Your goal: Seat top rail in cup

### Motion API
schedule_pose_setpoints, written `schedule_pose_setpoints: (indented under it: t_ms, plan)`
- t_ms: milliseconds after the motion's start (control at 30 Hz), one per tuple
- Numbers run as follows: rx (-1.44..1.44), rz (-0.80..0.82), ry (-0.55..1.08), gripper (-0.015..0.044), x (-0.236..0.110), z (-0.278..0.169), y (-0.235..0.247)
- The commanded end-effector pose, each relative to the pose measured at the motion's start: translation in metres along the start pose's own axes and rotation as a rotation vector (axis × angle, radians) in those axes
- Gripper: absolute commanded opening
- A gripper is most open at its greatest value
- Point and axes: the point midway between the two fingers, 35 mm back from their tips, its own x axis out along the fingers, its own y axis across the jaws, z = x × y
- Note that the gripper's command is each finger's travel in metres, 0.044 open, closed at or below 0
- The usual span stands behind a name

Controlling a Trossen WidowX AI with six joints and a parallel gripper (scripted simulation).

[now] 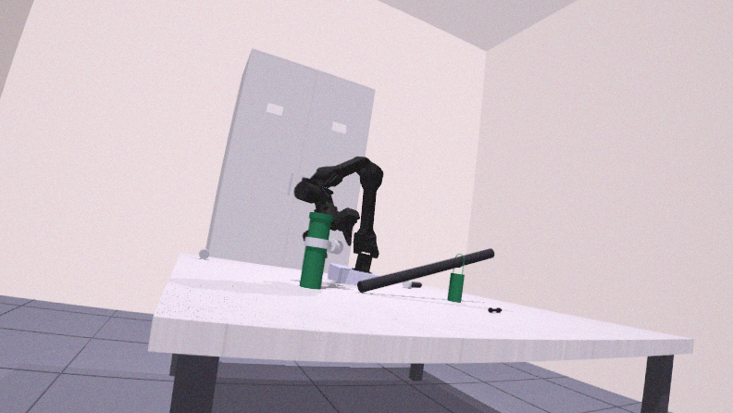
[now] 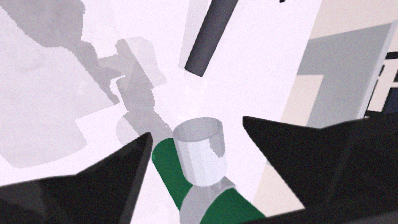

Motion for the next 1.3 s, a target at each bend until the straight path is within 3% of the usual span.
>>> schedule_pose_setpoints:
  t_ms: [0,200,633,733,833,1267]
  plan:
    - [-0.005,-0.003,-0.003,0.0440,0.008,0.001,0.000]
    - [-0.018,-0.003,-0.005,0.0440,0.016,0.002,0.000]
    - [-0.018,-0.003,-0.005,0.0099,0.017,0.002,0.000]
    - [-0.018,-0.003,-0.005,0.0079,0.017,0.002,0.000]
    - [-0.004,-0.003,0.003,0.0000,0.017,0.002,-0.002]
    - [0.099,-0.004,0.061,0.0000,0.023,0.001,-0.011]
